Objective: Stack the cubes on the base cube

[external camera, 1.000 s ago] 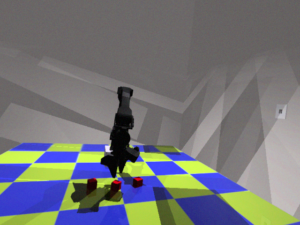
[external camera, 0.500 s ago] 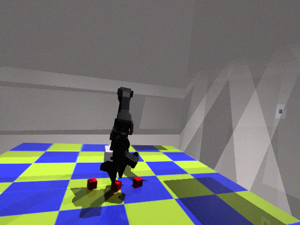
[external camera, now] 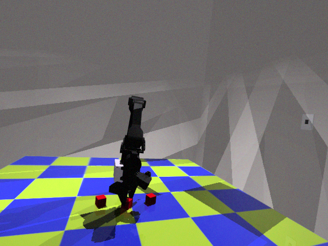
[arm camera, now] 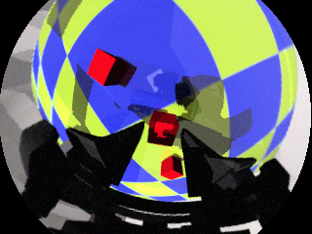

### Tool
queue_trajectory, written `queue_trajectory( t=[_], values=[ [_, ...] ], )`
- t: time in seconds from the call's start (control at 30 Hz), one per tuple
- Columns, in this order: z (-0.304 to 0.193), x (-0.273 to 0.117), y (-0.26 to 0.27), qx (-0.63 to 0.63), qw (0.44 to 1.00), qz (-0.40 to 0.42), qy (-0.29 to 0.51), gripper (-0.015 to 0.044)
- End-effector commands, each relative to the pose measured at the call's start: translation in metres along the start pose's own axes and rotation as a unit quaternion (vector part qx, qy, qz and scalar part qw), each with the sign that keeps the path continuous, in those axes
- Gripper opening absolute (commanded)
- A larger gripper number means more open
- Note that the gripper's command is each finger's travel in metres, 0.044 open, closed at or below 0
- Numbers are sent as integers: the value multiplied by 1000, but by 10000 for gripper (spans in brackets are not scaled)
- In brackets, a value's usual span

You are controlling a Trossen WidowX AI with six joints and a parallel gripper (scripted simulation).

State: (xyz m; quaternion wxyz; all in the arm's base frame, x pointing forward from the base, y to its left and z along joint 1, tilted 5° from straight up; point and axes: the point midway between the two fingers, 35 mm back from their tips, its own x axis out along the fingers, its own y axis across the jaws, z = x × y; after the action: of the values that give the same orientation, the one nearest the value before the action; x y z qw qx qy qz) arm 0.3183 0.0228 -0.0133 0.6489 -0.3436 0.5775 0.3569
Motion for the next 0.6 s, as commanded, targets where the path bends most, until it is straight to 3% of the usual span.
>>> queue_trajectory(
  t=[0.0, 0.07, 0.57],
  values=[
    [-1, 3, 1, 2, 1000, 1, 3, 160],
    [-1, 3, 1, 2, 1000, 1, 3, 107],
    [1, -29, -3, 2, 1000, 0, 3, 105]
  ],
)
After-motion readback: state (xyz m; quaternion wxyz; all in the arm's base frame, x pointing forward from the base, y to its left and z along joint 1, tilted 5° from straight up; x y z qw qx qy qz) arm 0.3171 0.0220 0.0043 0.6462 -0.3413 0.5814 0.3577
